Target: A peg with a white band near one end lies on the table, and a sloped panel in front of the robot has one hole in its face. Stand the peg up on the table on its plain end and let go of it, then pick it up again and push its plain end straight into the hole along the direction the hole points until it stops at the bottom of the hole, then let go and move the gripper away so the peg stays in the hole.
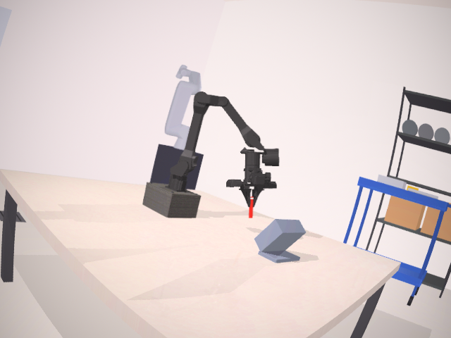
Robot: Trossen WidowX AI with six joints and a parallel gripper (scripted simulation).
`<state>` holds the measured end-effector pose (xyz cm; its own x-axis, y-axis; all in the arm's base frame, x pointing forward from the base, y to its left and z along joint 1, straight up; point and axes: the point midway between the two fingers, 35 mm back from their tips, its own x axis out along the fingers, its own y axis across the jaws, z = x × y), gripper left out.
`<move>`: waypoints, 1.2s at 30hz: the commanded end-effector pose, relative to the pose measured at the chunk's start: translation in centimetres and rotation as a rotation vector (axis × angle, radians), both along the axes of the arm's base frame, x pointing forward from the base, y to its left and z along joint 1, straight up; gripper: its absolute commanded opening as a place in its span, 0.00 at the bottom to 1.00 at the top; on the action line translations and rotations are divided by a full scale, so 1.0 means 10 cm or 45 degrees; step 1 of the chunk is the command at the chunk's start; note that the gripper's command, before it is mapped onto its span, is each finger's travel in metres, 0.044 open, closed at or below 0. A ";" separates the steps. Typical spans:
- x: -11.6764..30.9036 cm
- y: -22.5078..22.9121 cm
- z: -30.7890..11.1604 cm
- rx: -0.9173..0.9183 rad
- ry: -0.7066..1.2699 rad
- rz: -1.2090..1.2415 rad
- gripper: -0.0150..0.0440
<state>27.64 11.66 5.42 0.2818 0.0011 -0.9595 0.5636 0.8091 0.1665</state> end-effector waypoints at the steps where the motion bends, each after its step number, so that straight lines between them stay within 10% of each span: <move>1: 0.05 -0.03 0.04 0.010 -0.052 -0.039 0.25; 36: 0.39 -0.33 0.12 0.082 -0.436 -0.359 0.25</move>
<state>31.31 8.64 6.15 0.5554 -0.0587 -0.8295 0.6623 0.6344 0.3985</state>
